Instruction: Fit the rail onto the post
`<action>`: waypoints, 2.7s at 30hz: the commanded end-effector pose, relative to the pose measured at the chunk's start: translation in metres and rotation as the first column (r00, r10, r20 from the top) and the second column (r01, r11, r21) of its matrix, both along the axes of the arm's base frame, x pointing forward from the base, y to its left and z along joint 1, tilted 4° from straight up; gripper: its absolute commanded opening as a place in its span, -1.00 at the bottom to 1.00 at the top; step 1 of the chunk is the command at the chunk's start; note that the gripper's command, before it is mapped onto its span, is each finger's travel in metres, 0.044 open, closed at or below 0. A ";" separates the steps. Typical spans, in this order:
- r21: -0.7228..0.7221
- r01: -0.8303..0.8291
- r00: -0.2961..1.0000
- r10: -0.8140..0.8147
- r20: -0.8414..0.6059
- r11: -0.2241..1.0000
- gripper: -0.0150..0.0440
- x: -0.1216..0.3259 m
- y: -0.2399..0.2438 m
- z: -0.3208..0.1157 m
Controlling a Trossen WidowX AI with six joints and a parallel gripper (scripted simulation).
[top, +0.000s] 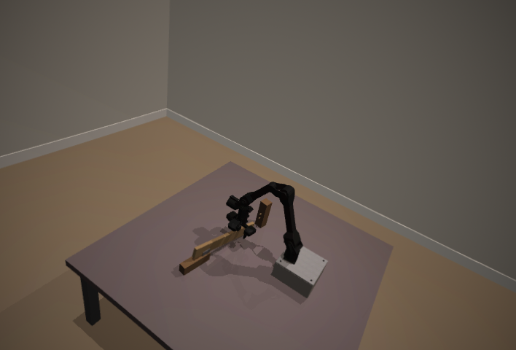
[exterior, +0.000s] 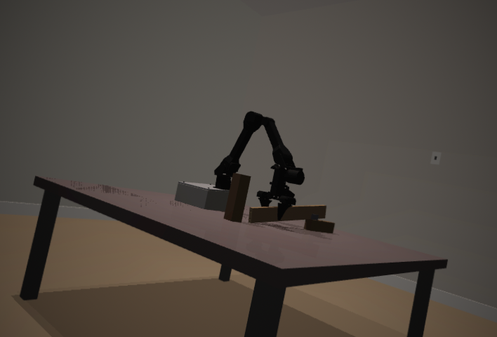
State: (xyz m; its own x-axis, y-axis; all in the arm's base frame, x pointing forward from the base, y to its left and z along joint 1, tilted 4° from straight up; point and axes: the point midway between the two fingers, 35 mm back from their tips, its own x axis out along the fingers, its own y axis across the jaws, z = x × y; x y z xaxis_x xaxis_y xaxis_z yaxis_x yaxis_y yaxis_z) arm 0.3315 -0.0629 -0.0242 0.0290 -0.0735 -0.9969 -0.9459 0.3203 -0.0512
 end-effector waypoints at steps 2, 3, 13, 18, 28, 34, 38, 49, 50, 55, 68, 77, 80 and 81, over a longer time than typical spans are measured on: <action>0.006 0.000 1.000 0.000 -0.006 1.000 0.64 -0.002 0.001 -0.003; 0.006 0.000 1.000 0.000 -0.006 1.000 0.56 -0.002 0.001 -0.003; 0.006 0.000 1.000 0.000 -0.006 1.000 -0.27 -0.002 0.001 -0.003; 0.006 0.000 1.000 0.000 -0.006 1.000 -0.38 -0.002 0.001 -0.003; 0.006 0.000 1.000 0.000 -0.006 1.000 -0.49 -0.002 0.001 -0.003; 0.006 0.000 1.000 0.000 -0.006 1.000 -0.49 -0.002 0.000 -0.002; 0.006 0.000 1.000 0.000 -0.006 1.000 -0.49 -0.002 0.000 0.000; 0.006 0.000 1.000 0.000 -0.006 1.000 -0.49 -0.002 0.000 0.006; 0.006 0.000 1.000 0.000 -0.006 1.000 -0.49 -0.001 0.000 0.006; 0.006 0.000 1.000 0.000 -0.006 1.000 -0.49 -0.001 0.000 0.009; 0.006 0.000 1.000 0.000 -0.006 1.000 -0.49 0.001 0.000 0.015; 0.006 0.000 1.000 0.000 -0.006 1.000 -0.49 0.002 0.000 0.020; 0.006 0.000 1.000 0.000 -0.006 1.000 -0.49 0.002 0.000 0.021; 0.006 0.000 1.000 0.000 -0.006 1.000 -0.49 0.002 0.000 0.022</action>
State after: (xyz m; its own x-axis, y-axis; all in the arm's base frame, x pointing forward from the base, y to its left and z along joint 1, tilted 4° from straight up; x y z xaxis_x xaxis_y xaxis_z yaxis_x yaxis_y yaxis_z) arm 0.3287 -0.0630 -0.0083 0.0053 -0.0712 -0.9974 -0.9462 0.3223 -0.0280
